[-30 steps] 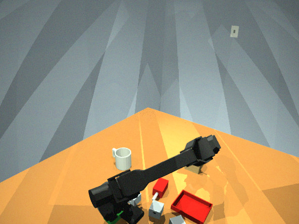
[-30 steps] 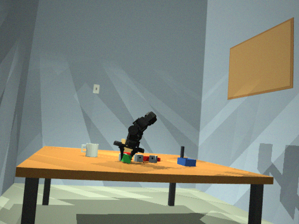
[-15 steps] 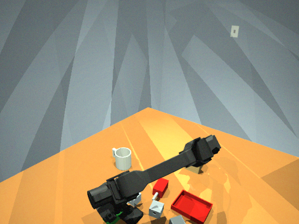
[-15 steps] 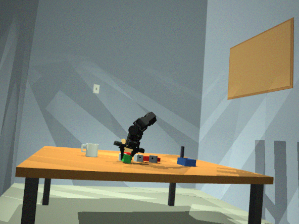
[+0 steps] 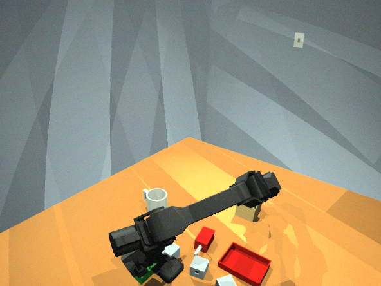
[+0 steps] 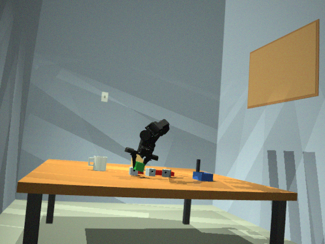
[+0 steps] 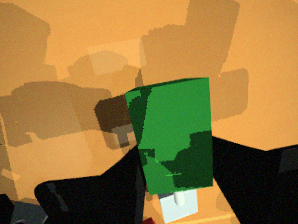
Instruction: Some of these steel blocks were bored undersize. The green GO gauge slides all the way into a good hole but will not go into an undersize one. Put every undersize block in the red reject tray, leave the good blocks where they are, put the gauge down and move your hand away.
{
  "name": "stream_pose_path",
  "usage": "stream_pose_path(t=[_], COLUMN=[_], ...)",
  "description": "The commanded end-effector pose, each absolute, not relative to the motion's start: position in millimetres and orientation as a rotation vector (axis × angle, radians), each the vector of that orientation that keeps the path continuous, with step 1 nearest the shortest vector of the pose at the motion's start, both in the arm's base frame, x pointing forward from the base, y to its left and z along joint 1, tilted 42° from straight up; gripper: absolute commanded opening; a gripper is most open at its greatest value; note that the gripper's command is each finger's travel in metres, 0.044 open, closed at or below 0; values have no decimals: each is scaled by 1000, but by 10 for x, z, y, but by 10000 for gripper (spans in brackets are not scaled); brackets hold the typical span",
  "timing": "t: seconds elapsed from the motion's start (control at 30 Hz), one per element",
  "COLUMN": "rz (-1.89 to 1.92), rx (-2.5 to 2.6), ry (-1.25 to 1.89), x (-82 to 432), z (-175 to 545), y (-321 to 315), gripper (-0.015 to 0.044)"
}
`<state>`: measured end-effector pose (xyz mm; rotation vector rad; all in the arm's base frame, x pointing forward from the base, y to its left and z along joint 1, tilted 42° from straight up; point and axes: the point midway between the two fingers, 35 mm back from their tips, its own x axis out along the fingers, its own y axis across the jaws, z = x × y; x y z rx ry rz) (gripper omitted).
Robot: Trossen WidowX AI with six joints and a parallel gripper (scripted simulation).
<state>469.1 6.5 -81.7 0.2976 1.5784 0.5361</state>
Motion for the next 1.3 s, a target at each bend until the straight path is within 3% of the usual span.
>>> stream_pose_path(t=[0.0, 0.33, 0.7, 1.27], rz=[538, 521, 222, 219], rx=[295, 330, 885, 895], ry=[1580, 1589, 1739, 1741], x=[4689, 4680, 4366, 4373], z=[-817, -734, 479, 256], y=[66, 122, 883, 1115], gripper=[0, 0, 0, 0])
